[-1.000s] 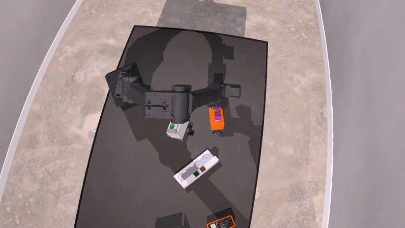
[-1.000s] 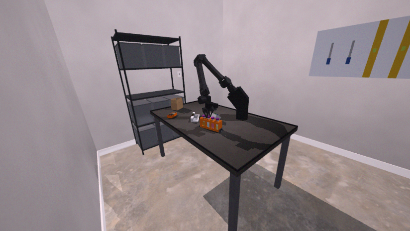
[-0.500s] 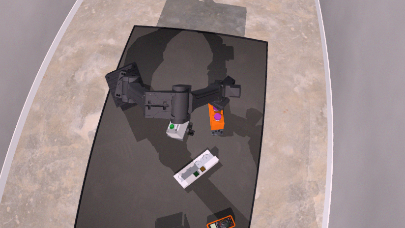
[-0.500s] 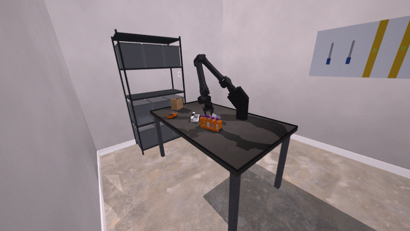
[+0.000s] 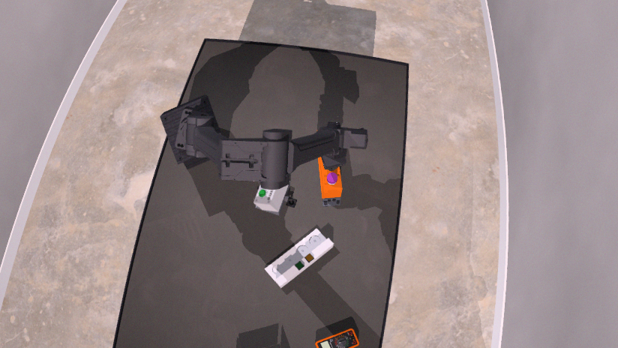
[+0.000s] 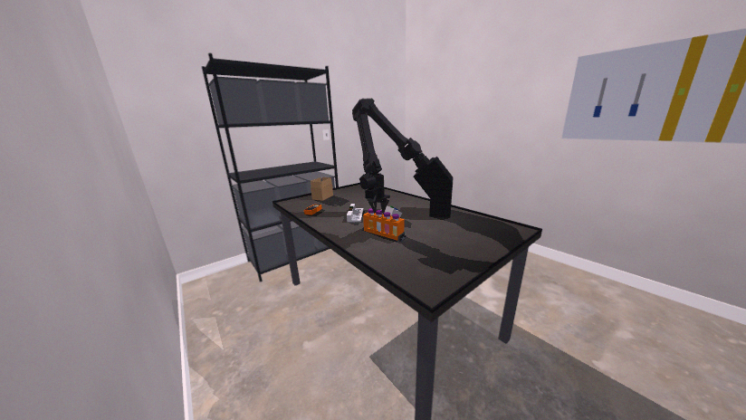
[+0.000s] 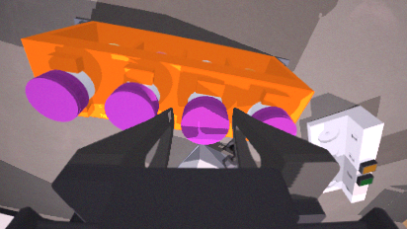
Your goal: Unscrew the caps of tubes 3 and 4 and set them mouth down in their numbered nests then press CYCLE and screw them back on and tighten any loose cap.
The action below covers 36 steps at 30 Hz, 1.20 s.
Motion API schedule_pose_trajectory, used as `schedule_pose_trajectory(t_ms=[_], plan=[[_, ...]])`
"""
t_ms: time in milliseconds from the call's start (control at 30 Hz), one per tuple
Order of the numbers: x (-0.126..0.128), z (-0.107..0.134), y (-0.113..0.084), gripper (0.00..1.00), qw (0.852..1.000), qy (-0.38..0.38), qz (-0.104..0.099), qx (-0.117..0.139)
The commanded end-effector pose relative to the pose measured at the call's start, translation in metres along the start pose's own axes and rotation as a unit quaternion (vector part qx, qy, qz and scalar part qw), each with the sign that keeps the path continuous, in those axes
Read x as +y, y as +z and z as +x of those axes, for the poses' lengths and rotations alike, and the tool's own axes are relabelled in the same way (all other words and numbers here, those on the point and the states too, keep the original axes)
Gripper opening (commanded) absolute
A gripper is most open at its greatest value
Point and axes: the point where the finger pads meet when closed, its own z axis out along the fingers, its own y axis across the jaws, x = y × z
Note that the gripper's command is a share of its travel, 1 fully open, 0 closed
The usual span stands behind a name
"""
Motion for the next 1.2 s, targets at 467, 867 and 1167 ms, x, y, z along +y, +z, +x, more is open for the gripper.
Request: schedule_pose_trajectory(t_ms=[467,867,1167], plan=[[0.0005,0.0053,0.0069,0.49,0.925,0.379,0.005,0.013],[-0.0035,0.0030,0.0073,0.49,0.782,0.624,0.008,0.009],[-0.0054,-0.0006,0.0067,0.49,0.659,0.752,0.009,0.006]])
